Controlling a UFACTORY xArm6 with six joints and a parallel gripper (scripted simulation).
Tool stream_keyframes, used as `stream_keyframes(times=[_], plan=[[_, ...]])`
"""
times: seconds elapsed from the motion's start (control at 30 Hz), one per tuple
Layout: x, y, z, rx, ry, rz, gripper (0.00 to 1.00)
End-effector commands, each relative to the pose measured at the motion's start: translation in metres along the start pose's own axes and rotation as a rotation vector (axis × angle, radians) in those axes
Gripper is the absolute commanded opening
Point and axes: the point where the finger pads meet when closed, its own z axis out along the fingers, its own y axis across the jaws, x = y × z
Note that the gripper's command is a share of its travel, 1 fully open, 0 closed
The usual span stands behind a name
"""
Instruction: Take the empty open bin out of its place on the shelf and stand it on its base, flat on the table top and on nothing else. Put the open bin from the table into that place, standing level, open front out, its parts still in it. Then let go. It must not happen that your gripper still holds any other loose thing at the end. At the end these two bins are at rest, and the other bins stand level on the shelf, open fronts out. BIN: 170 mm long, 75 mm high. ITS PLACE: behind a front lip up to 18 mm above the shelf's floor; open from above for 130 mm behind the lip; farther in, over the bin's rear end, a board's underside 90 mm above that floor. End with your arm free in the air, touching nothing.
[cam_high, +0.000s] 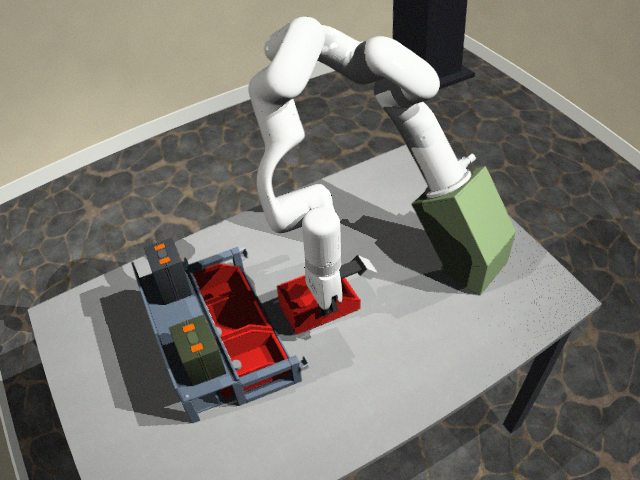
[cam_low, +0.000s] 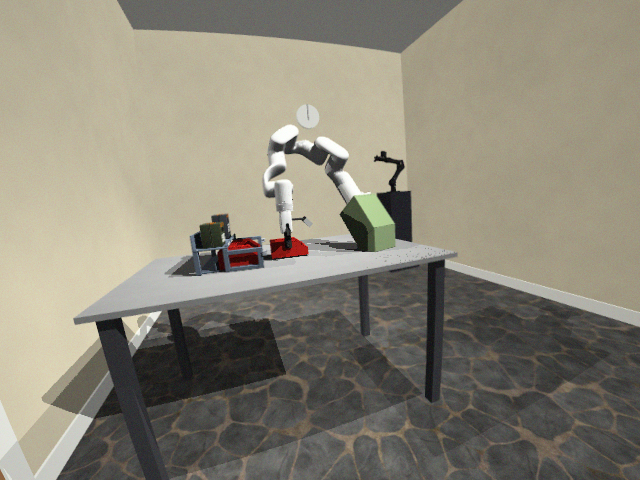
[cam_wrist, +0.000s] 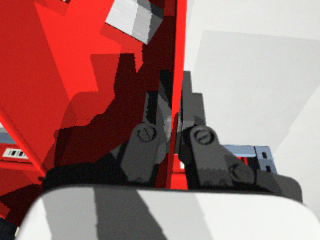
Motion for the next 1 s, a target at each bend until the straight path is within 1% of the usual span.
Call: stream_keyframes(times=[0.0,0.6,0.63,0.97], plan=[[-0.0011,0.0002,0.0020,-0.001,-0.002,0.000,0.00],[-0.0011,0.0001,0.0039,-0.001,-0.002,0.000,0.00],[-0.0011,0.0001,0.0039,-0.001,-0.002,0.000,0.26],[-0.0011,0.0001,0.0039,-0.001,-0.002,0.000,0.26]])
